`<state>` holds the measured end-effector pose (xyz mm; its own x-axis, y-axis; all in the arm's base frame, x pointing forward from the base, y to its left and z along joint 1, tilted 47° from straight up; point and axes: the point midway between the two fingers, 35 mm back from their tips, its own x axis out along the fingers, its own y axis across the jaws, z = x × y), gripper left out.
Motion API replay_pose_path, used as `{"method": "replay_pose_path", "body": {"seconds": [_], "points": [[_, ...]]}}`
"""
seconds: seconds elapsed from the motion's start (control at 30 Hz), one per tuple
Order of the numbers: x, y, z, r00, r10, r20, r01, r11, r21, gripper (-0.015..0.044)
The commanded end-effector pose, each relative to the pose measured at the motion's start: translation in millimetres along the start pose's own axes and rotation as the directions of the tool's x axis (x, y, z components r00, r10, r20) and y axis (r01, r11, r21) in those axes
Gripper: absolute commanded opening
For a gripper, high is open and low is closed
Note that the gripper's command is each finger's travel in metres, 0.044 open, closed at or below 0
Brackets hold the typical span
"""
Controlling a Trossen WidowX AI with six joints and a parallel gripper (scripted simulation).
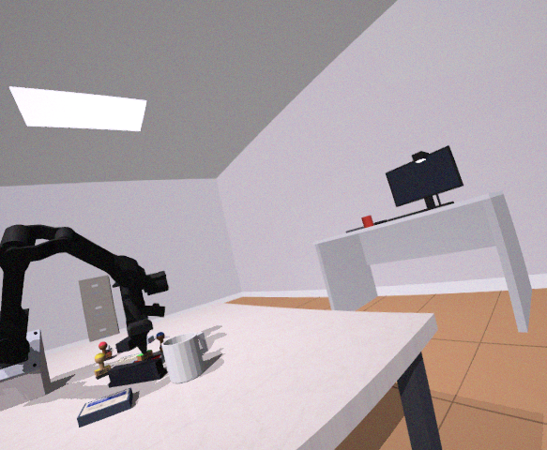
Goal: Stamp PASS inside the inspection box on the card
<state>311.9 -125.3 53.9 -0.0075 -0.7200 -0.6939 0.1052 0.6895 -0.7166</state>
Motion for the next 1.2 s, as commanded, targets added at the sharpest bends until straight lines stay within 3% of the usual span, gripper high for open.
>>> {"method": "replay_pose_path", "body": {"seconds": [0.0, 1.17], "points": [[2.3, -1.0, 0.3, 1.0, -0.003, -0.002, 0.003, 1.0, 0.001, 0.0], [-24.8, 0.0, 1.3, 1.0, 0.0, -0.002, 0.0, 1.0, 0.001, 0.0]]}}
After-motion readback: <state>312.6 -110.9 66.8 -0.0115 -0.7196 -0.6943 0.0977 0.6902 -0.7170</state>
